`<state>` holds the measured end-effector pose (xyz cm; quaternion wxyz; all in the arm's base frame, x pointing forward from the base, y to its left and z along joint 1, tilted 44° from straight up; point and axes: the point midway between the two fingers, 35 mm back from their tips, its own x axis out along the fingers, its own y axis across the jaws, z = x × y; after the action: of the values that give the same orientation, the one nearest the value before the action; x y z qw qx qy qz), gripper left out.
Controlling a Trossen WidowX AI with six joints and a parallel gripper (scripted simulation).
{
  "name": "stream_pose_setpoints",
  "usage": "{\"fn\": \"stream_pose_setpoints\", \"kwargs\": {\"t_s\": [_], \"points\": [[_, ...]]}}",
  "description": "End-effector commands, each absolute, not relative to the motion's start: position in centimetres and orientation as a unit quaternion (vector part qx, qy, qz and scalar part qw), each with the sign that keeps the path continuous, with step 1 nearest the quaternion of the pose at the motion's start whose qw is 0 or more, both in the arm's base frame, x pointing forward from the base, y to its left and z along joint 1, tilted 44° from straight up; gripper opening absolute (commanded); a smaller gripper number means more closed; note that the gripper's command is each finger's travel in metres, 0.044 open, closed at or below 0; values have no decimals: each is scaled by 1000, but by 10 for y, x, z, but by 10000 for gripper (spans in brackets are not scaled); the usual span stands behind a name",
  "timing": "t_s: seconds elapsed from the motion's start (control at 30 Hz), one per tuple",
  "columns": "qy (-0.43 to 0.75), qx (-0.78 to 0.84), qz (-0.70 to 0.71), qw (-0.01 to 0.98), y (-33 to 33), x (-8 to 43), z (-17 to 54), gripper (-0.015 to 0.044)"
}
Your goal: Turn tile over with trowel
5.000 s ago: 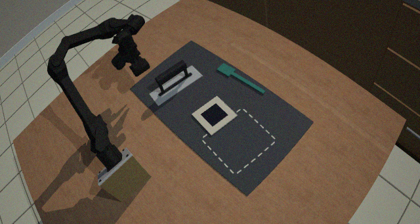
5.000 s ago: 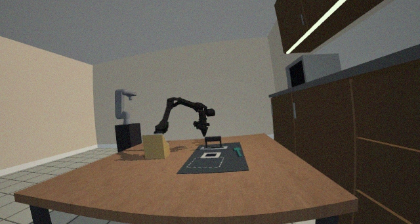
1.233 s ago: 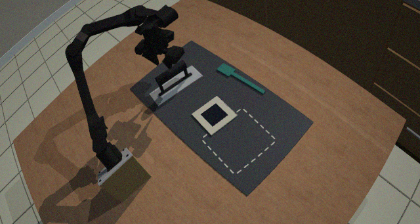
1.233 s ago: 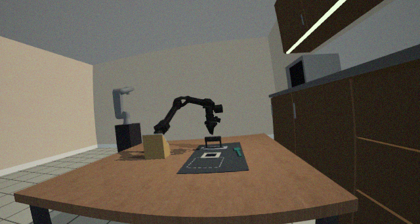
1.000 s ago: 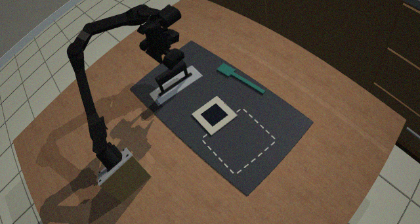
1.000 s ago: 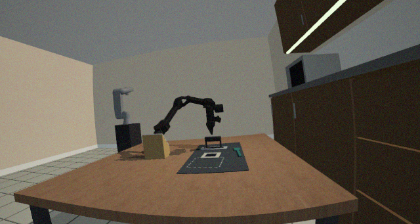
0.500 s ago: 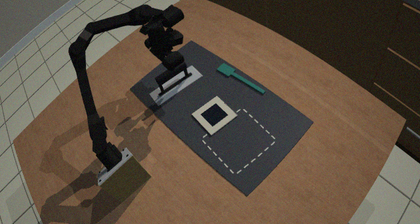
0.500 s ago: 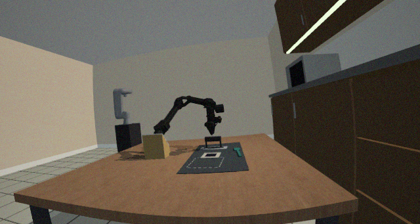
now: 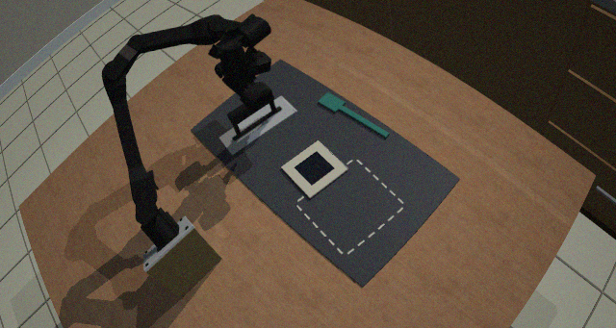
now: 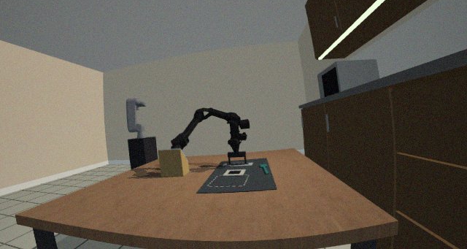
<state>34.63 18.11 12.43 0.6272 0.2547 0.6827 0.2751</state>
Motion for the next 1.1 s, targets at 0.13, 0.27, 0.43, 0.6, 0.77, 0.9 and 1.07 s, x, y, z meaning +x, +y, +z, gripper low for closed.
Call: {"fn": "stream_pose_setpoints", "kwargs": {"t_s": [0.13, 0.27, 0.43, 0.6, 0.77, 0.9, 1.07], "points": [[685, 257, 274, 624, 191, 343, 114, 270], [685, 257, 274, 624, 193, 343, 111, 270], [685, 257, 274, 624, 193, 343, 111, 139], [685, 257, 274, 624, 193, 343, 111, 130], [685, 257, 274, 624, 193, 343, 111, 130], [685, 257, 274, 624, 193, 343, 111, 130], [685, 257, 274, 624, 193, 343, 111, 130]]}}
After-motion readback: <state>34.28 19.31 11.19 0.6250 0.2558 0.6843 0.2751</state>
